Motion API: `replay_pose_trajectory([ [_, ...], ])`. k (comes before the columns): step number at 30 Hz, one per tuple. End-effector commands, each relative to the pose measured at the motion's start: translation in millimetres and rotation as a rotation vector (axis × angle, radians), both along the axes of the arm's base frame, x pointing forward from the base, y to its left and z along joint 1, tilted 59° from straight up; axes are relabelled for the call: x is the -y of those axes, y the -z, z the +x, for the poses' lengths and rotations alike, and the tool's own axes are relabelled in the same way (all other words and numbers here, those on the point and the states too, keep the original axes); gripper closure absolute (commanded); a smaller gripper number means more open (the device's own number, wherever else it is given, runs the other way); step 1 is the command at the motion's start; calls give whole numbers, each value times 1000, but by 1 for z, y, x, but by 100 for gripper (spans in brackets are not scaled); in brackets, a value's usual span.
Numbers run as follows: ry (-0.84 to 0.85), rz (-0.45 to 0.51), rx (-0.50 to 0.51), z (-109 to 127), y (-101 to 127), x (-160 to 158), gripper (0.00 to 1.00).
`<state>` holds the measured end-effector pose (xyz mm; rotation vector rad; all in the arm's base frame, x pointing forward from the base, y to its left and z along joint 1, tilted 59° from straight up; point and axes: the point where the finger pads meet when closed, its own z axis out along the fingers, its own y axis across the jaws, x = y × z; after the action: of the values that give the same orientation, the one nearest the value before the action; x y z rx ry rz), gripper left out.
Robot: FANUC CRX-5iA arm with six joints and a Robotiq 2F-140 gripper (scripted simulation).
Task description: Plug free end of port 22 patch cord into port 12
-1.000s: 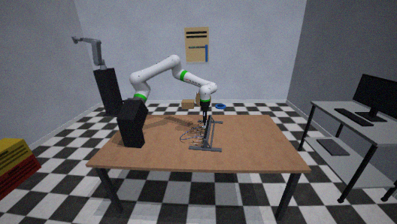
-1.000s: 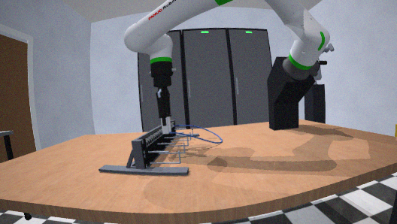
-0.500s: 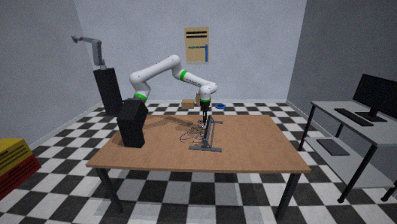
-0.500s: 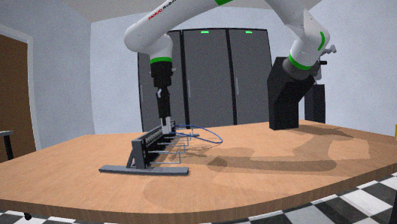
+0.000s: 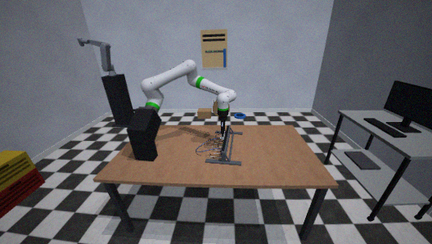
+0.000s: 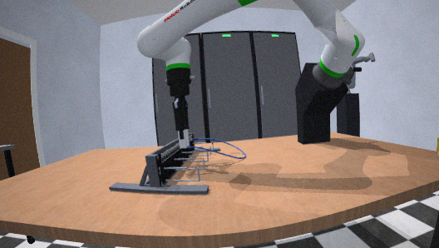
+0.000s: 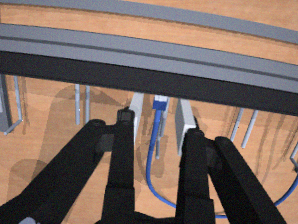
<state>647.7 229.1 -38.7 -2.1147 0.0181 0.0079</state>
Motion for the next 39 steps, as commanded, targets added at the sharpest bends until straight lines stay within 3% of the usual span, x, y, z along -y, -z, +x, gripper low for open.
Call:
replay_pose_trajectory([
  [1,0,0,0,0,0,0,78],
  [19,0,0,0,0,-4,7,78],
  [39,0,0,0,-1,-31,52,78],
])
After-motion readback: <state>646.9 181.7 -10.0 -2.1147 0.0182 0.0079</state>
